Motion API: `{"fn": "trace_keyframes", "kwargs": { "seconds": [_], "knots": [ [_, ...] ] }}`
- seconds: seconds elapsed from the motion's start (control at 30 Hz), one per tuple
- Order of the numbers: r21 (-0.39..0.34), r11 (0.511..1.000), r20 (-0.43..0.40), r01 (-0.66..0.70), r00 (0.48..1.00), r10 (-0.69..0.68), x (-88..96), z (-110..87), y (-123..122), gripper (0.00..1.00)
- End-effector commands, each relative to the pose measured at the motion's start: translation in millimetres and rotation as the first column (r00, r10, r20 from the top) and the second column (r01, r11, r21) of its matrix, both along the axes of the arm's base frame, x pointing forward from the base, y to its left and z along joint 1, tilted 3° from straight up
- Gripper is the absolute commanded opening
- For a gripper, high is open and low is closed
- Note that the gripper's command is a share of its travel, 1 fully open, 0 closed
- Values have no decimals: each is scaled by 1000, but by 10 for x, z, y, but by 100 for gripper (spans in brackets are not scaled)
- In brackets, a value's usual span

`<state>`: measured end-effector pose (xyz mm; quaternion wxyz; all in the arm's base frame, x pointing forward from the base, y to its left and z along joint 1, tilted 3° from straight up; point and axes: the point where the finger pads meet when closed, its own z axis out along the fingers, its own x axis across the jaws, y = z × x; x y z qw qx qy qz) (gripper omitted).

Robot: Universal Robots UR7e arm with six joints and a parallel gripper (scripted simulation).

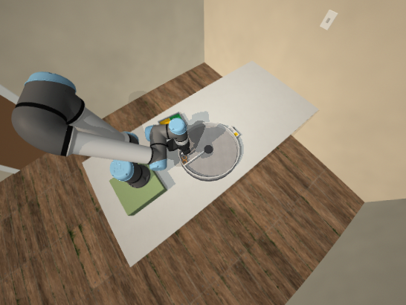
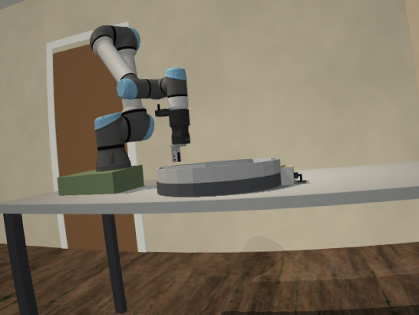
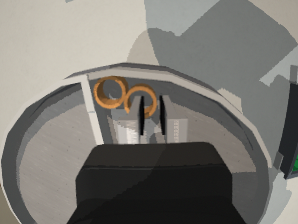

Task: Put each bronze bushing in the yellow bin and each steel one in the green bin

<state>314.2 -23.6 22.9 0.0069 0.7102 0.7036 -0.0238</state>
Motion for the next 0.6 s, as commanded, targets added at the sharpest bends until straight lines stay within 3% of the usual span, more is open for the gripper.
{"fn": "trace_keyframes", "kwargs": {
  "seconds": [0.0,0.57],
  "knots": [
    [-1,1000,1,0,1000,0,3,-122,-10,40],
    [-1,1000,1,0,1000,0,1,-188,-13,40]
  ]
}}
